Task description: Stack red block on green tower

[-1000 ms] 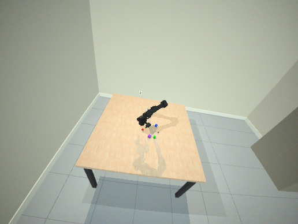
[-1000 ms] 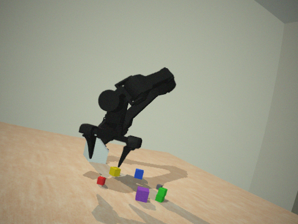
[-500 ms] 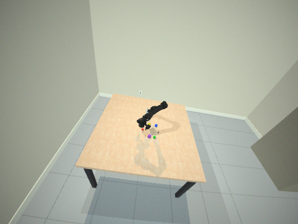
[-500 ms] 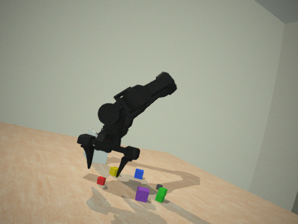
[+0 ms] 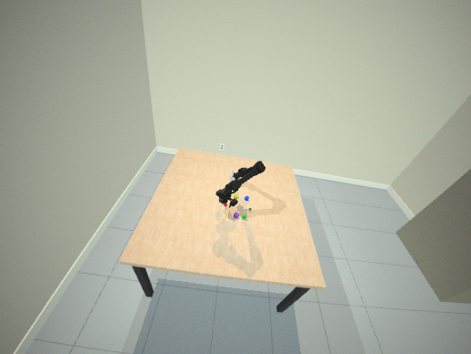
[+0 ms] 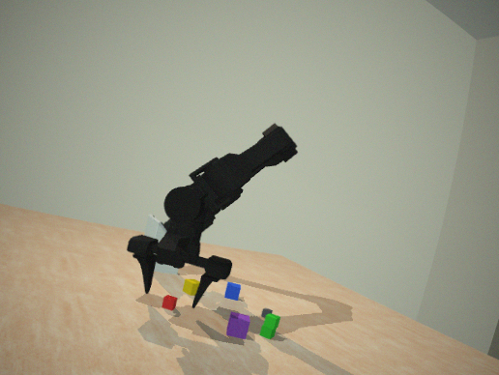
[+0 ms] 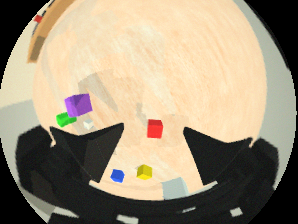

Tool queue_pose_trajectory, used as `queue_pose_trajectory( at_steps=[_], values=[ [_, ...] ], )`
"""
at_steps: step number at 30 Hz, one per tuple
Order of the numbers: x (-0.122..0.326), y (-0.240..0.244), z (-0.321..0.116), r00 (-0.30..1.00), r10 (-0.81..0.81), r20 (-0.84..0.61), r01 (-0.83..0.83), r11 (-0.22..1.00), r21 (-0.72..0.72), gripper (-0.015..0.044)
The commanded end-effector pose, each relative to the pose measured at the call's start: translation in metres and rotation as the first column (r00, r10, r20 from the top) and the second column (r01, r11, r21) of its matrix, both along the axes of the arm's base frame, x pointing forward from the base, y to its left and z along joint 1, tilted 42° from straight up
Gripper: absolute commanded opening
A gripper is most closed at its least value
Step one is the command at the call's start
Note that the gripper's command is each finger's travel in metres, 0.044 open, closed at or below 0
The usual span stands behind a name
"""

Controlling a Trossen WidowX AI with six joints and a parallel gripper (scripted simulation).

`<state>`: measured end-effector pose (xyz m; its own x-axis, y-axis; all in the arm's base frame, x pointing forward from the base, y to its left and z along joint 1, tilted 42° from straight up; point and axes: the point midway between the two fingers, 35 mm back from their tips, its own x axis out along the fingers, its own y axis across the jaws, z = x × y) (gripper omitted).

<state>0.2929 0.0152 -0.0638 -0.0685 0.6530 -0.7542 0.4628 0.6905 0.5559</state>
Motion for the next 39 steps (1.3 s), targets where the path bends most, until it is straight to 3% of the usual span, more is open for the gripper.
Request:
queue_pose_trajectory(
  at_steps=[1,19,34,39],
  values=[
    [-0.0039,0.0066,-0.0059,1.0,-0.002,-0.013,0.002,1.0,0.006,0.044],
    [-0.0038,0.0062,-0.0054,1.0,-0.002,-0.013,0.002,1.0,0.006,0.044],
    [-0.0038,0.0062,-0.0054,1.0,-0.002,-0.013,0.002,1.0,0.006,0.0046],
    [-0.0038,0.0062,-0.0054,1.0,-0.002,-0.013,0.002,1.0,0.006,0.0013]
  ],
)
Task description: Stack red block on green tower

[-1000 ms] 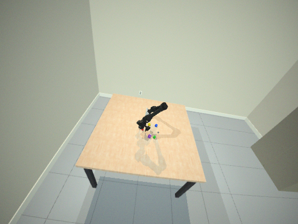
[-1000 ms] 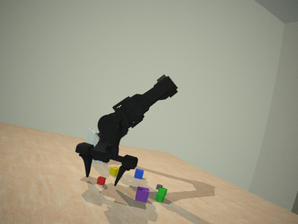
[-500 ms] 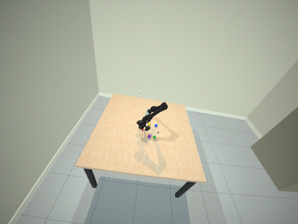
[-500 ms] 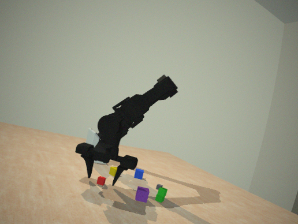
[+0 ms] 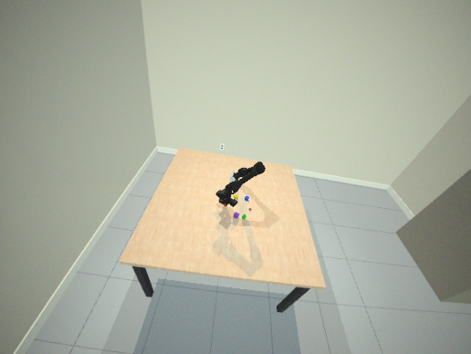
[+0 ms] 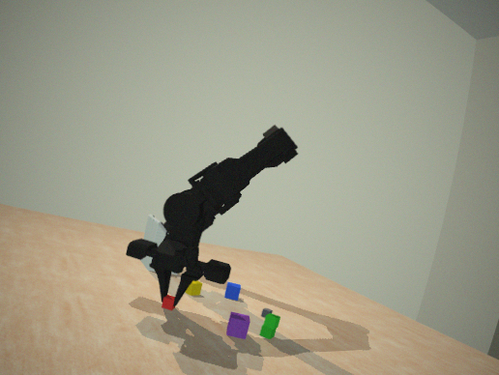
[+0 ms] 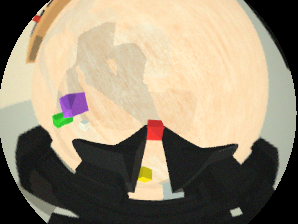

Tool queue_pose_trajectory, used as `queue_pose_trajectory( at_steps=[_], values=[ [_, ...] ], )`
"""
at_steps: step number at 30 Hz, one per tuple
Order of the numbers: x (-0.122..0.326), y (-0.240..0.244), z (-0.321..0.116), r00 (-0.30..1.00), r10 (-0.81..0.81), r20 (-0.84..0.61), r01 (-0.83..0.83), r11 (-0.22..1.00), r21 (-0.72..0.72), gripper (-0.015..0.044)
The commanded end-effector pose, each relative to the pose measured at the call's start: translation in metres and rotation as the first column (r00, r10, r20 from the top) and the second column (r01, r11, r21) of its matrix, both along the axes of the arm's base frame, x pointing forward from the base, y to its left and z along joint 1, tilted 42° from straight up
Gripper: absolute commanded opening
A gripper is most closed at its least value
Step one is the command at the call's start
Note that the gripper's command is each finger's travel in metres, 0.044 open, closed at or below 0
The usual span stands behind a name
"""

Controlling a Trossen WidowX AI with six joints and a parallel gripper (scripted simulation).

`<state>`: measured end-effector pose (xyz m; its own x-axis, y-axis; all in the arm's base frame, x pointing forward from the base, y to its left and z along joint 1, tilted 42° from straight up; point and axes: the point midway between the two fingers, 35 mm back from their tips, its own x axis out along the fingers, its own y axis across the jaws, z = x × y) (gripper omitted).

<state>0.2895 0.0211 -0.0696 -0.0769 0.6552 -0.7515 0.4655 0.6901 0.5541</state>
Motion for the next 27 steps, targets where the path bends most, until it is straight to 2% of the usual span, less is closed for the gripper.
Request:
queue_pose_trajectory(
  at_steps=[1,27],
  values=[
    [0.0,0.0,0.0,1.0,-0.005,-0.004,0.005,1.0,0.003,0.0006],
    [0.009,-0.073,0.083,1.0,-0.005,-0.005,0.005,1.0,-0.001,0.0]
  ],
)
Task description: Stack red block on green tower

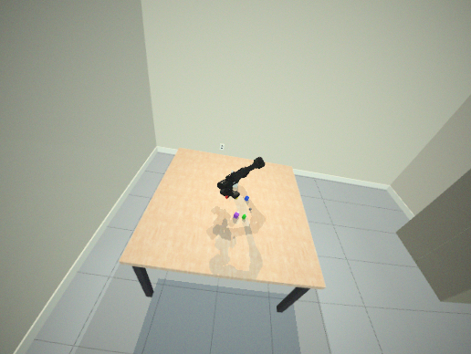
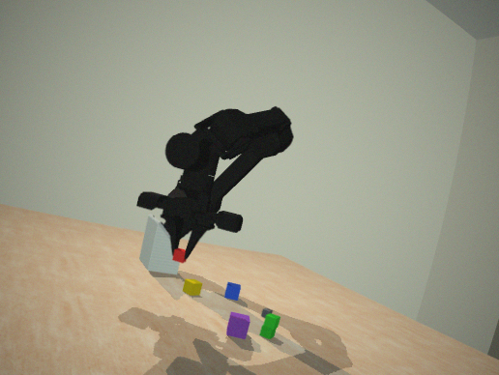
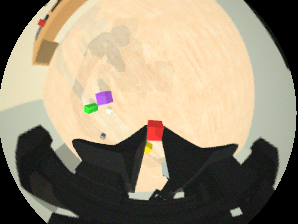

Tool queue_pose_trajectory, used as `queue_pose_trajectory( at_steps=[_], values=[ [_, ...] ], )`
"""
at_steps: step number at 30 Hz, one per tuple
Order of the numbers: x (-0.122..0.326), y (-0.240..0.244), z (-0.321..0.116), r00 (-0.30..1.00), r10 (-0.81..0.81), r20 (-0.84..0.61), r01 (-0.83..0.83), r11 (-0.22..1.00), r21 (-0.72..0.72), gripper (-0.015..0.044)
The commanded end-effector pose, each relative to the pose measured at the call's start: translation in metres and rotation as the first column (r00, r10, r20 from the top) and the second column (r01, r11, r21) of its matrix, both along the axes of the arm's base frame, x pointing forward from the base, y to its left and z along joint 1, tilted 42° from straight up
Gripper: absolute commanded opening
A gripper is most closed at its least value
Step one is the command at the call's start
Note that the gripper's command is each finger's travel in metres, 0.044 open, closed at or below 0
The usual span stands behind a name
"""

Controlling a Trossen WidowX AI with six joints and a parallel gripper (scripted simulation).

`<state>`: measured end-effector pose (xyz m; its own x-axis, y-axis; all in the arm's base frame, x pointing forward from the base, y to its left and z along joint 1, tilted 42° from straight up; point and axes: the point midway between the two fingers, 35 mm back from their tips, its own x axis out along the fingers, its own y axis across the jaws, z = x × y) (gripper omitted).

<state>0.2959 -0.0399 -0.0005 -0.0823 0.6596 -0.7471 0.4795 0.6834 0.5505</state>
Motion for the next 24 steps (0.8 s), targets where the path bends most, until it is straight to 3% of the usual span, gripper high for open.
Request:
queue_pose_trajectory(
  at_steps=[1,13,24],
  values=[
    [0.003,-0.015,0.017,1.0,0.004,0.01,-0.004,1.0,-0.006,0.0],
    [0.004,-0.017,0.021,1.0,0.004,0.01,-0.004,1.0,-0.008,0.0],
    [0.048,0.023,0.057,1.0,0.013,0.022,-0.012,1.0,-0.029,0.0]
  ],
)
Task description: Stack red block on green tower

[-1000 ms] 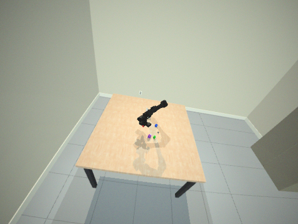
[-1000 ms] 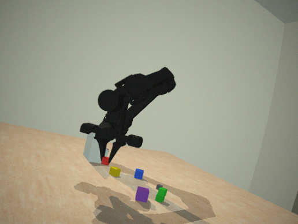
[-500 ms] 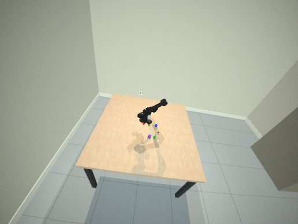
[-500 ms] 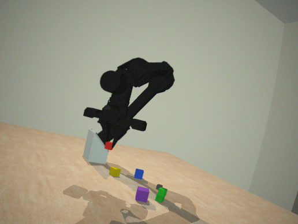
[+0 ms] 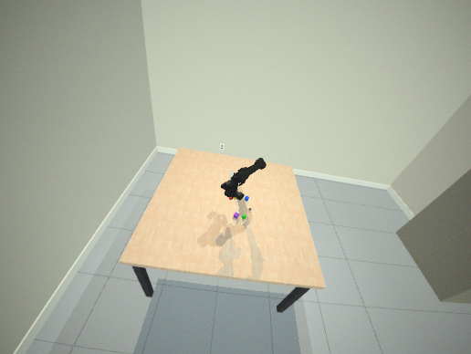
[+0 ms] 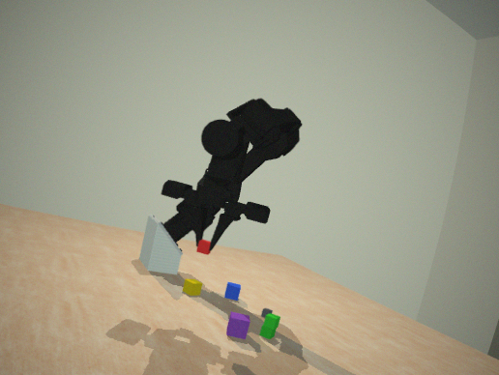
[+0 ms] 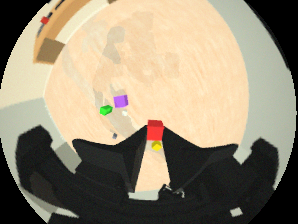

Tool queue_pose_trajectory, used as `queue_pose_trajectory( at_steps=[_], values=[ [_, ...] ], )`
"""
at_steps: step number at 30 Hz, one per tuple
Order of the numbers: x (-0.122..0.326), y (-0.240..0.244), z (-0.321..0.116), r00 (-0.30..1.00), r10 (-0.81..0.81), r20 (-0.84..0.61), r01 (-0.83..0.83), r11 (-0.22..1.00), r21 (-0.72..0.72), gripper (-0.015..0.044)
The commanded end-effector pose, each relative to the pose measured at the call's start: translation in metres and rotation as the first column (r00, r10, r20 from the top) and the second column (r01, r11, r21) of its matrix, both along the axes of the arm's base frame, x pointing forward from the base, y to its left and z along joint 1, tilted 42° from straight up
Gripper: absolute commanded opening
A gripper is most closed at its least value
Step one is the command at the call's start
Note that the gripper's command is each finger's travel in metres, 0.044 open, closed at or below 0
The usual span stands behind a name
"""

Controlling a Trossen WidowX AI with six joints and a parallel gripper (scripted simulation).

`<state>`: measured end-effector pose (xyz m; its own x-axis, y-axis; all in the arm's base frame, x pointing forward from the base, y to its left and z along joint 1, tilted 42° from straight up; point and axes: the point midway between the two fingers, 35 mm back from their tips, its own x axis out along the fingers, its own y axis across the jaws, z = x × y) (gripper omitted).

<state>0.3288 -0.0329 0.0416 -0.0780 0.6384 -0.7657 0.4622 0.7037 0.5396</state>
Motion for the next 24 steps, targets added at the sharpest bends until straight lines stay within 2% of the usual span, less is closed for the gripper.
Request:
queue_pose_trajectory(
  at_steps=[1,16,24],
  values=[
    [0.019,0.021,0.018,1.0,-0.001,0.006,0.001,1.0,-0.001,0.0],
    [0.059,0.099,0.078,1.0,-0.008,-0.002,0.008,1.0,0.026,0.0],
    [0.06,0.106,0.08,1.0,-0.008,-0.002,0.008,1.0,0.028,0.0]
  ],
)
